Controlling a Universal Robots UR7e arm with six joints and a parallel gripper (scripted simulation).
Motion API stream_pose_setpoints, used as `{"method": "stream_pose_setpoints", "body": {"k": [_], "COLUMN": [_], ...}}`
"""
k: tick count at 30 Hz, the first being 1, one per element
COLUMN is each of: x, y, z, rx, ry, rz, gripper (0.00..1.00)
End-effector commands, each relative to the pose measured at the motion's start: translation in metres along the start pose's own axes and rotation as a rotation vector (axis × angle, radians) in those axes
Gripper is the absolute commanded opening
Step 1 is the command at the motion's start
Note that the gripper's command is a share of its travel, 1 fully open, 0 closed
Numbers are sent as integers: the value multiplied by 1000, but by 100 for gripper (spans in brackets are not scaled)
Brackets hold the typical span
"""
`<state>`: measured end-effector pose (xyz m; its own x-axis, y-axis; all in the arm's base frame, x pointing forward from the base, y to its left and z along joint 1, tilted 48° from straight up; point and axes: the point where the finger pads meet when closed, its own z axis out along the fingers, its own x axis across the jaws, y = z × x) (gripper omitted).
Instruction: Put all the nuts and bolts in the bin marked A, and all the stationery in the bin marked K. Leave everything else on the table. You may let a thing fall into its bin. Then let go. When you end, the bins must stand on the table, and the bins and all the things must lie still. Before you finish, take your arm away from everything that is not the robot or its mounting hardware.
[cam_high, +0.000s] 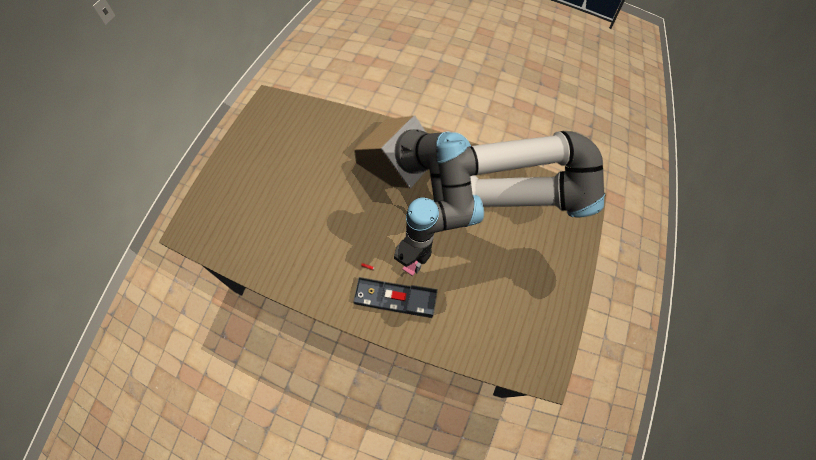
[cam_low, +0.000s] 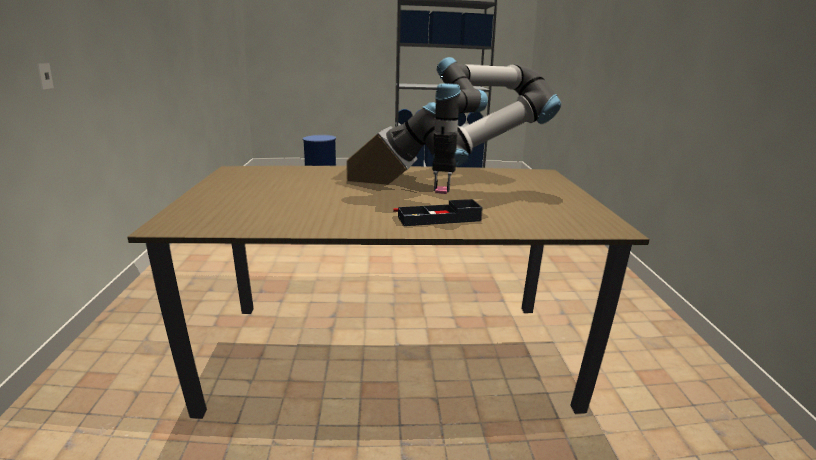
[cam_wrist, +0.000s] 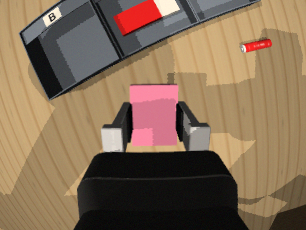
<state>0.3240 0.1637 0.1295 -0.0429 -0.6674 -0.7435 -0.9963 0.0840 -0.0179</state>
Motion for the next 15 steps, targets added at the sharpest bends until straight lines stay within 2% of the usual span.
{"method": "stream_pose_setpoints", "body": {"k": [1, 7, 10, 12, 15], "x": [0, 0, -1, -1, -2], "y": [0, 0, -16, -16, -34], "z": [-4, -7, -7, -7, -7], "rx": [0, 0, 1, 1, 1], "ry": [0, 0, 0, 0, 0], "rz": [0, 0, 0, 0, -150], "gripper": [70, 70, 70, 70, 70]}}
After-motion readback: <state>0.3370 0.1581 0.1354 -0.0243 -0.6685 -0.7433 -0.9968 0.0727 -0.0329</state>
